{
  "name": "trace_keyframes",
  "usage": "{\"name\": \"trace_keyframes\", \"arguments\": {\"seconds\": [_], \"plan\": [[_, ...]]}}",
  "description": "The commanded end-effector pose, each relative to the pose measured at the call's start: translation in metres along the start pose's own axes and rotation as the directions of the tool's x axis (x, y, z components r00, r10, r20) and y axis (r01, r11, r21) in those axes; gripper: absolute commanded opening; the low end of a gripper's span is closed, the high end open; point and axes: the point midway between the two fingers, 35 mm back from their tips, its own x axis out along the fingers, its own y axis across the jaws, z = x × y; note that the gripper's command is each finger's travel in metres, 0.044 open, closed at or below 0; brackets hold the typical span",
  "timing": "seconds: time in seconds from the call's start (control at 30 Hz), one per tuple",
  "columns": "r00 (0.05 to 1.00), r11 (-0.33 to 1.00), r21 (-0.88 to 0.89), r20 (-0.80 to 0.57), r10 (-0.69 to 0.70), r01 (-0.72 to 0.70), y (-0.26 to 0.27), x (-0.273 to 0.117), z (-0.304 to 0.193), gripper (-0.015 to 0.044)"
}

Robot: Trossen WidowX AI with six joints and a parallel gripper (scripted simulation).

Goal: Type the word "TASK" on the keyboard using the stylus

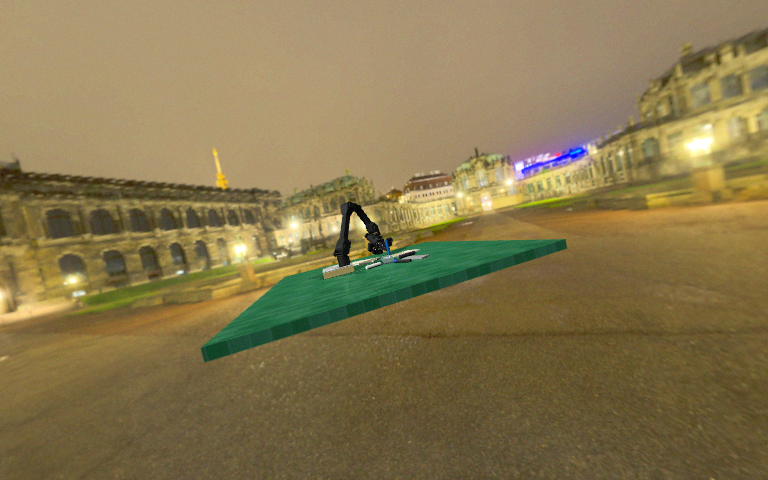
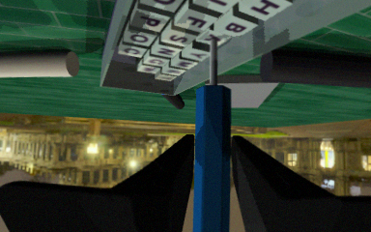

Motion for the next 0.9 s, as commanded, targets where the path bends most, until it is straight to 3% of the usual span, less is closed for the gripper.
{"name": "trace_keyframes", "arguments": {"seconds": [0.0,0.37,0.57,0.63,0.87], "plan": [[1.000,1.000,-0.001,-0.001,0.000,0.000,0.000,-0.003,-0.005,0.0081],[1.000,1.000,0.002,0.001,-0.001,0.001,0.000,-0.017,-0.029,0.0085],[1.000,1.000,0.002,0.001,-0.001,0.001,0.000,-0.017,-0.029,0.0045],[1.000,1.000,0.002,0.001,-0.001,0.001,0.002,-0.018,-0.029,0.0000],[1.000,1.000,-0.002,-0.001,0.001,-0.001,0.018,-0.023,-0.031,0.0000]]}}
